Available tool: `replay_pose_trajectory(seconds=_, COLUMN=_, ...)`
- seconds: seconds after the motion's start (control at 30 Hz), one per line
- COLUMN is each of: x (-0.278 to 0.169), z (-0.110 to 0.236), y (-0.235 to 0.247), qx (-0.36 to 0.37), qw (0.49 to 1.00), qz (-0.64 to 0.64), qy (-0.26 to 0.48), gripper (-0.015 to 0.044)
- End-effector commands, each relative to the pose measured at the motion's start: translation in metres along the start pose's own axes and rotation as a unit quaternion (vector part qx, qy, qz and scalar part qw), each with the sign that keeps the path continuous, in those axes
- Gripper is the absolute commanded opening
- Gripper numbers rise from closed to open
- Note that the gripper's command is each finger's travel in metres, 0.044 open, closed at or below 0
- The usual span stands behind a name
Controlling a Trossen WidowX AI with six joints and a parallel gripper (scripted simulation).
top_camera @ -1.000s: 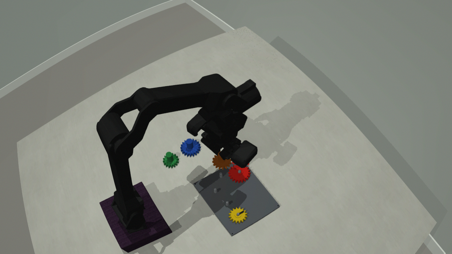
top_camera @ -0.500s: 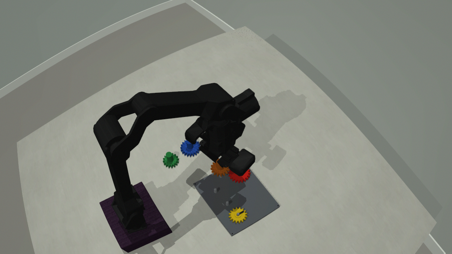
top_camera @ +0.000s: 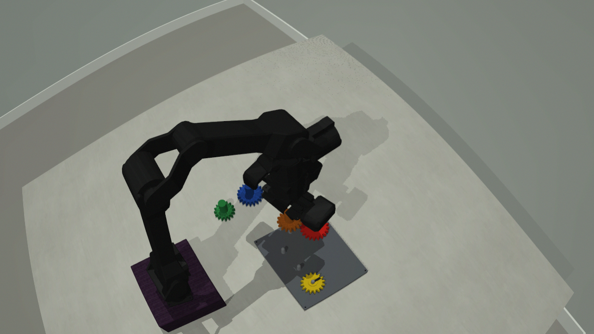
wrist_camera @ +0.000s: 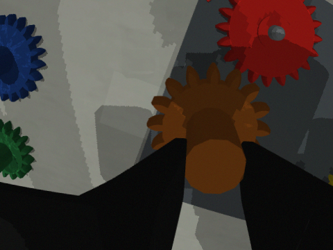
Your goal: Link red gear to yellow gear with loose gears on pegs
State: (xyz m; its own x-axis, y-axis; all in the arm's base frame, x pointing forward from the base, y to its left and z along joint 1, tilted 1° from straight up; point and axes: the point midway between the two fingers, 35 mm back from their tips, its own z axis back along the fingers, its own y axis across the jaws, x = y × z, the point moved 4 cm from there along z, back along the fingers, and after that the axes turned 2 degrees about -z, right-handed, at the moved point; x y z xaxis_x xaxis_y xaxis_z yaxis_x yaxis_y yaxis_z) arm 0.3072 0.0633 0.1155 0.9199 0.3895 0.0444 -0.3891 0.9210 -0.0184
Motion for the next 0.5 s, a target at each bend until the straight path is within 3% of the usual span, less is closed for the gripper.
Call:
replay_pose_trajectory(seconds=0.0, x=0.000, z=0.000, y=0.000, qx=0.001, qw=1.000, qz=0.002, qy=-0.002, gripper=0.0000)
replay_pose_trajectory(seconds=0.47, x=0.000, z=-0.011, y=0.000, qx=0.001, qw=0.998, qz=0.067, qy=-0.002, gripper=0.0000)
